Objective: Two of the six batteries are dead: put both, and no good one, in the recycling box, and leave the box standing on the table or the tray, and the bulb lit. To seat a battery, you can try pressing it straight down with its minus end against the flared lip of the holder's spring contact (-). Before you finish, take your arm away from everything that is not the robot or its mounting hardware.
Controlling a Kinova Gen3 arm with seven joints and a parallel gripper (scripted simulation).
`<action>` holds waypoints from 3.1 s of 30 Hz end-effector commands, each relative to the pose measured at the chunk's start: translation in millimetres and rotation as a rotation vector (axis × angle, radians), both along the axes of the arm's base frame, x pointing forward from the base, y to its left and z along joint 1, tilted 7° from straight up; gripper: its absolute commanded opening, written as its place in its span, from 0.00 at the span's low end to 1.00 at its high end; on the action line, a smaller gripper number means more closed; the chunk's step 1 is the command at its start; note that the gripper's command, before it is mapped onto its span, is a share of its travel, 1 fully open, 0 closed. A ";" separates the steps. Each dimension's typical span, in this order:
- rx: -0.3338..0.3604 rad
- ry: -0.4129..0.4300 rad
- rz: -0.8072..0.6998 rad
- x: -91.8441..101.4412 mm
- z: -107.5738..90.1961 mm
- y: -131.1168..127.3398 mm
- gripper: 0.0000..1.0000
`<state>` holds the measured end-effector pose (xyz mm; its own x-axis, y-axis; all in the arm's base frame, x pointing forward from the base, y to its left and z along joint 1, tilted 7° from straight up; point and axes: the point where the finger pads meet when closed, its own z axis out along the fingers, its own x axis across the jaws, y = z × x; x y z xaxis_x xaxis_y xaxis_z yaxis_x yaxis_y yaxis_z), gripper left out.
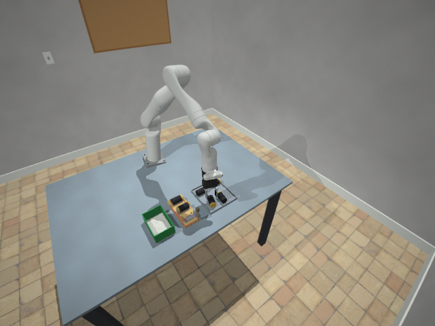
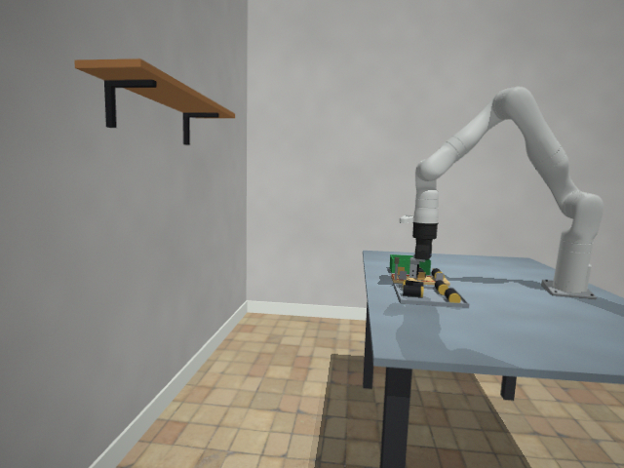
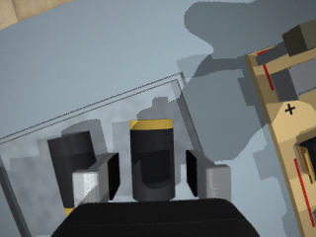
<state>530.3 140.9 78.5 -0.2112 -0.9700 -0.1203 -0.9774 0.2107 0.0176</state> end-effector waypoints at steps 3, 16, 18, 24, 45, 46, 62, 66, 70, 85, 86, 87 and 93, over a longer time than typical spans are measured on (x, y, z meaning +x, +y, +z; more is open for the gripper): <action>0.001 -0.002 0.000 0.7 1.1 0.0 0.90; 0.001 -0.002 0.000 1.4 1.1 0.1 0.90; 0.001 -0.002 0.000 1.4 1.1 0.1 0.90; 0.001 -0.002 0.000 1.4 1.1 0.1 0.90; 0.001 -0.002 0.000 1.4 1.1 0.1 0.90; 0.001 -0.002 0.000 1.4 1.1 0.1 0.90; 0.001 -0.002 0.000 1.7 -28.5 3.8 0.90; 0.001 -0.002 0.000 1.8 -33.6 4.4 0.90; 0.001 -0.002 0.000 1.8 -33.6 4.4 0.90; 0.001 -0.002 0.000 1.9 -43.5 5.6 0.90; 0.001 -0.002 0.000 1.9 -43.5 5.6 0.90; 0.001 -0.002 0.000 1.9 -43.5 5.6 0.90; 0.001 -0.002 0.000 1.9 -43.5 5.6 0.57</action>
